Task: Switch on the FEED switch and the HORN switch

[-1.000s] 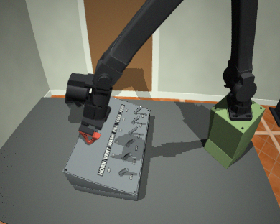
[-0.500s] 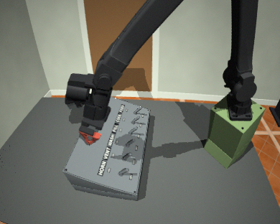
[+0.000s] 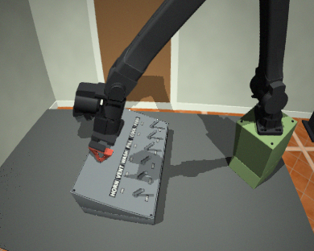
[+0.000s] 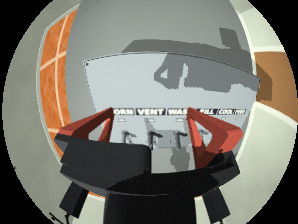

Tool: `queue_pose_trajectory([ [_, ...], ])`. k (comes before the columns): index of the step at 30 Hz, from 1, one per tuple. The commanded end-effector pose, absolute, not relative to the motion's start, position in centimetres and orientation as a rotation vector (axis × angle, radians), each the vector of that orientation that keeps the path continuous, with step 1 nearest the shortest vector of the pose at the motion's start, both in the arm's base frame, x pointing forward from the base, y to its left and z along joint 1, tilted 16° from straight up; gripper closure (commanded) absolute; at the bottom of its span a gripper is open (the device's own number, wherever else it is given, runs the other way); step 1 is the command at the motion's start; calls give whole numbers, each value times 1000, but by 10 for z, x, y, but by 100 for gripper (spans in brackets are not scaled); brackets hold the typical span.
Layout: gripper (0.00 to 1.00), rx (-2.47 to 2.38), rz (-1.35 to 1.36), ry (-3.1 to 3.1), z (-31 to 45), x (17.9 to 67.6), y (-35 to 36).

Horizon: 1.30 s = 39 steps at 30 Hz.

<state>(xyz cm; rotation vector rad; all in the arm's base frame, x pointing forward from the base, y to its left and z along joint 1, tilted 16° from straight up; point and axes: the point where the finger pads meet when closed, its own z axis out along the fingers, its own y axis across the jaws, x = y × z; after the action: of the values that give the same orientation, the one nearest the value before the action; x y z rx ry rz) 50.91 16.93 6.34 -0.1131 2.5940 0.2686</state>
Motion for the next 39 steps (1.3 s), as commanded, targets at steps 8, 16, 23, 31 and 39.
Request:
queue_pose_trajectory([
  [8, 0, -116, 279, 2542, 82, 515, 168],
  [16, 0, -116, 279, 2542, 82, 515, 168],
  [23, 0, -116, 278, 2541, 82, 516, 167],
  [31, 0, -111, 274, 2542, 80, 518, 154],
  [39, 0, -112, 271, 2549, 72, 520, 135],
])
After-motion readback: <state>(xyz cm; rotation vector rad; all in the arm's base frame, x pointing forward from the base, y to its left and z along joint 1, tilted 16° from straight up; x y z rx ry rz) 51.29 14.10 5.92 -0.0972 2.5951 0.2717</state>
